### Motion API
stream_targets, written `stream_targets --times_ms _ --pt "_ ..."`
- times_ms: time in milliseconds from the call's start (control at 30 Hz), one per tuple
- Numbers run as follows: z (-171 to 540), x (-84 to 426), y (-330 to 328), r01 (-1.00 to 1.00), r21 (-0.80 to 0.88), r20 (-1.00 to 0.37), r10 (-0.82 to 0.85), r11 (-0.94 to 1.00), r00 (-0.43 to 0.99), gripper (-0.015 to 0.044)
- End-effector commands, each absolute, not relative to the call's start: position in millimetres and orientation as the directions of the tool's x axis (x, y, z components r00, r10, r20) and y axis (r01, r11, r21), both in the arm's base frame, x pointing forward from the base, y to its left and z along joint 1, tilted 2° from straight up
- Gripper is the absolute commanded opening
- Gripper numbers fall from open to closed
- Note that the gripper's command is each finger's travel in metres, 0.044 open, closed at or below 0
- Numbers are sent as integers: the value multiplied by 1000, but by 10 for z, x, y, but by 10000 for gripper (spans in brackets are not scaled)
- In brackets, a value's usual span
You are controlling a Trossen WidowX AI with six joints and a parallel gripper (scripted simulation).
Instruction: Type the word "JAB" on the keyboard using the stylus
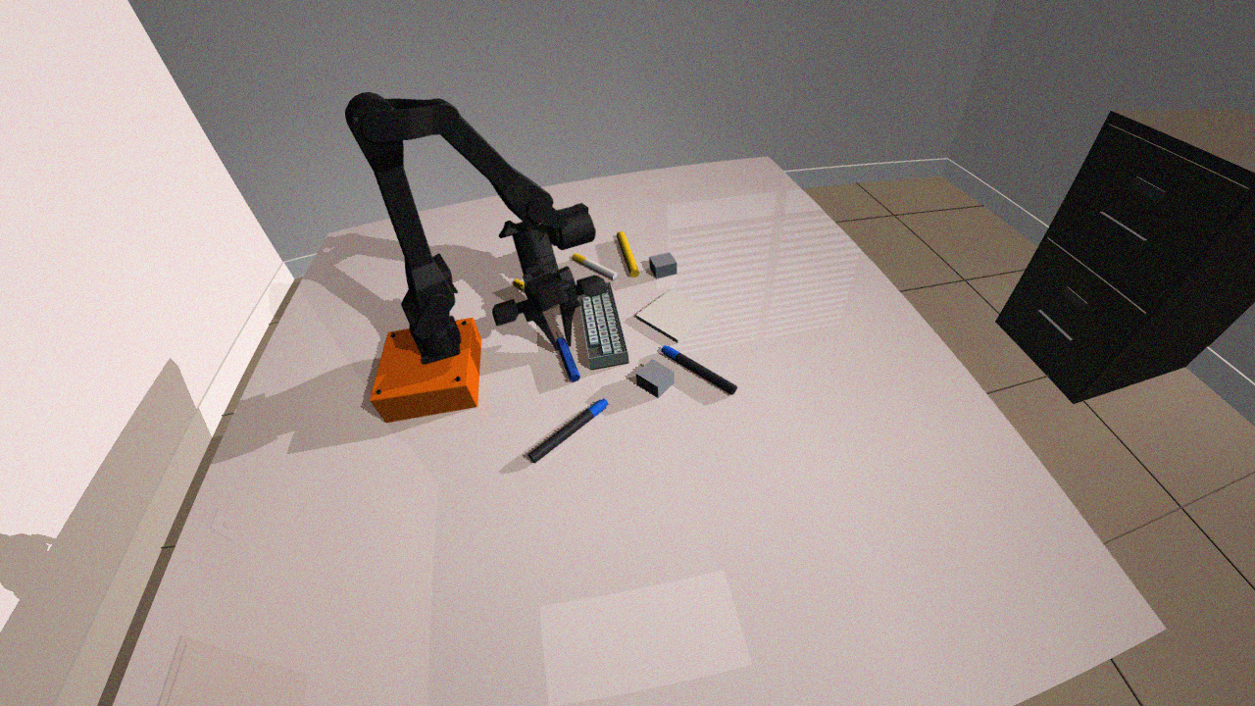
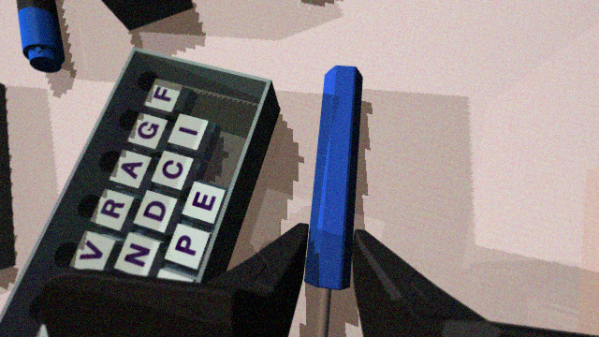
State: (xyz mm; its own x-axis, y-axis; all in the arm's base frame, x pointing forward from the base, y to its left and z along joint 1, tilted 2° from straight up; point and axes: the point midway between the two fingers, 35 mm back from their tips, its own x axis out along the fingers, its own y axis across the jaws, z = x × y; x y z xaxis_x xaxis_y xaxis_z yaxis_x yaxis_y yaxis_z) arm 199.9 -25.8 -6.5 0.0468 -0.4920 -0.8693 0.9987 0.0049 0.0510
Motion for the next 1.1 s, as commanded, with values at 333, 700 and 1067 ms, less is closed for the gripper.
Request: stream_targets --times_ms 333,700,1067 --pt "0 2006 -256 999 51 -869 -492 5 47 150" --pt "526 1969 -268 999 48 -867 -496 10 47 150" --pt "392 1898 -363 733 -281 -947 -301 619 -108 150"
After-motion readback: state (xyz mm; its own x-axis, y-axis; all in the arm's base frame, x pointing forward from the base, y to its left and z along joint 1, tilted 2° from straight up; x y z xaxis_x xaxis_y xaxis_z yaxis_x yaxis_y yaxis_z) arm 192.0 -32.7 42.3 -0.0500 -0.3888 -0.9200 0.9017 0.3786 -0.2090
